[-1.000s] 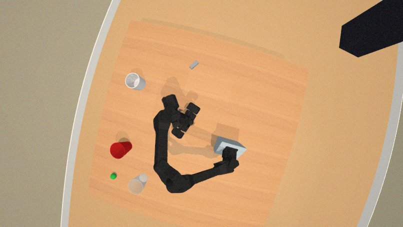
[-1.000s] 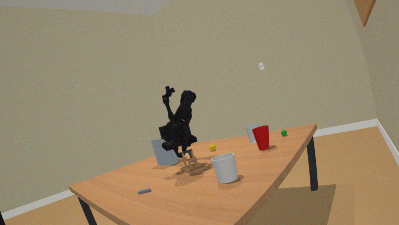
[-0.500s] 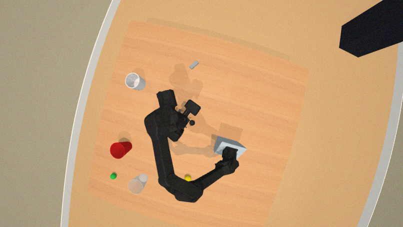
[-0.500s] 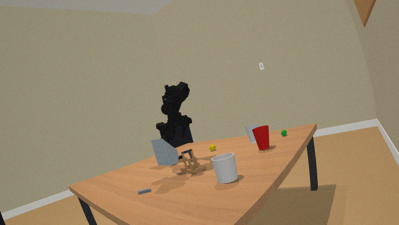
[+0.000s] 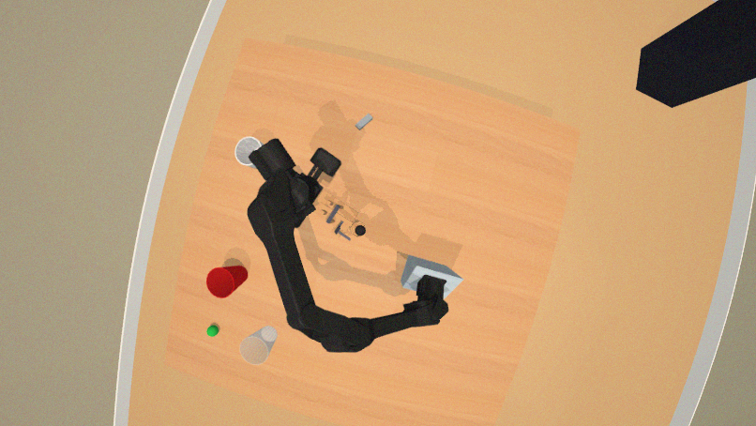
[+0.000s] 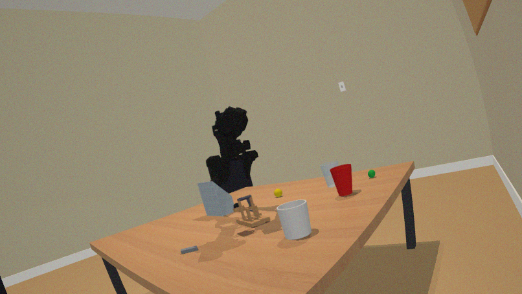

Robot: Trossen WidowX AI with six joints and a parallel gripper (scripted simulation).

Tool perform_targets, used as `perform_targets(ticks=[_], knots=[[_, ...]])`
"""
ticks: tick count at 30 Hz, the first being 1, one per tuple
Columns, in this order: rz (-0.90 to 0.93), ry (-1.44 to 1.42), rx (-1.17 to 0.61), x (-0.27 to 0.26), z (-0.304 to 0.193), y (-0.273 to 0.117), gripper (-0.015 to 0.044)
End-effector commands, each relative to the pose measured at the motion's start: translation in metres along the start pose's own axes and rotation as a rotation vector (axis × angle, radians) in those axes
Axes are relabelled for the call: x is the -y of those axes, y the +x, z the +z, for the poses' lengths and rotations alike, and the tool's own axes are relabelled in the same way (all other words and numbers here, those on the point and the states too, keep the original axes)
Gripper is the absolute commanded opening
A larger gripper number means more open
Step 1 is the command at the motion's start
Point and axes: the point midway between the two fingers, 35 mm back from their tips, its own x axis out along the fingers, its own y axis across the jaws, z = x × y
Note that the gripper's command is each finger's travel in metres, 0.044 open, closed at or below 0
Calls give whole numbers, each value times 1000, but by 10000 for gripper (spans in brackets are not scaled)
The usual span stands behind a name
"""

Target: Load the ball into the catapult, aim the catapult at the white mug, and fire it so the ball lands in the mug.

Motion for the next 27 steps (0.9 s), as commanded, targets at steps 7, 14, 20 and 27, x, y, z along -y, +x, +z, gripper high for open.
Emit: perform_targets(ticks=[7, 14, 20, 27], knots=[[24, -35, 331, 3, 103, -23, 440], [82, -93, 549, -8, 166, -53, 440], [97, -108, 590, -12, 177, -60, 440], [97, -108, 590, -12, 177, -60, 440]])
